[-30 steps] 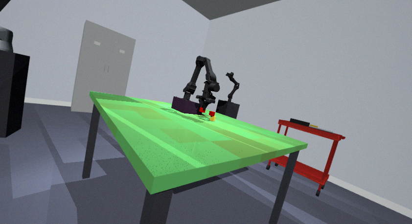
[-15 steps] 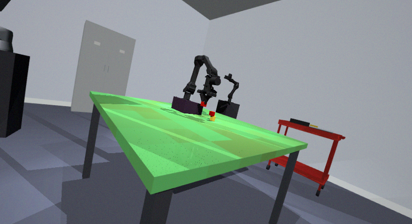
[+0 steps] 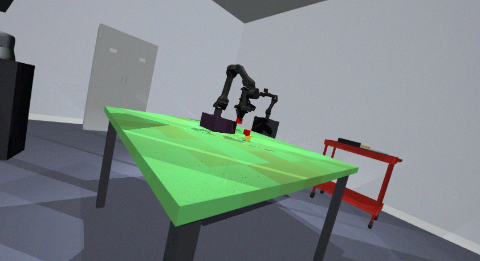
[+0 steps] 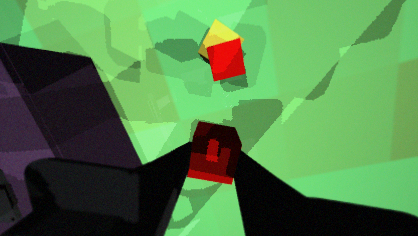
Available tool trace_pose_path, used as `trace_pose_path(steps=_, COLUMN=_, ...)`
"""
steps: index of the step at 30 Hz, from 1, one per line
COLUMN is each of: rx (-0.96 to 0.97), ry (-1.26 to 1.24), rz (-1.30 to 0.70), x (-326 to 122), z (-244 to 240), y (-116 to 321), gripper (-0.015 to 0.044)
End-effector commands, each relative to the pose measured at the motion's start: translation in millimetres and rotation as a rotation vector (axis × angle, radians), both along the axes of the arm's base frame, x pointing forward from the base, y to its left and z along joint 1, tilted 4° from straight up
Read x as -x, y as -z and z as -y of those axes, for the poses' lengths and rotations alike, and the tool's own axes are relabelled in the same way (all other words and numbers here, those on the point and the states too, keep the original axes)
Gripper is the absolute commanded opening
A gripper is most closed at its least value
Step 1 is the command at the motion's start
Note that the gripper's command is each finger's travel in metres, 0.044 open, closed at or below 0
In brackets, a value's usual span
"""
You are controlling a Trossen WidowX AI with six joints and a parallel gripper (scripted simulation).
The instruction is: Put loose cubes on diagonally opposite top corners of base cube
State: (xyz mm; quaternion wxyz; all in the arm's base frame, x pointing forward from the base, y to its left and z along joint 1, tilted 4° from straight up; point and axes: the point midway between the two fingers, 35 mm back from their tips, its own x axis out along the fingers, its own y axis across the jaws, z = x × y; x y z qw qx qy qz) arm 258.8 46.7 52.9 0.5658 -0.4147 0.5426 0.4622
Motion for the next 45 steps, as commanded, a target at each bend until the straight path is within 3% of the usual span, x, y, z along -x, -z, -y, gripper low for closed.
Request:
trace_pose_path(steps=1, rx=0.006, ry=0.102, rz=0.000, x=-4, z=-4, y=-2, gripper=0.0105)
trace_pose_path(steps=45, rx=0.024, ry=1.443, rz=-0.094, x=-11, z=-59, y=-4, gripper=0.0105)
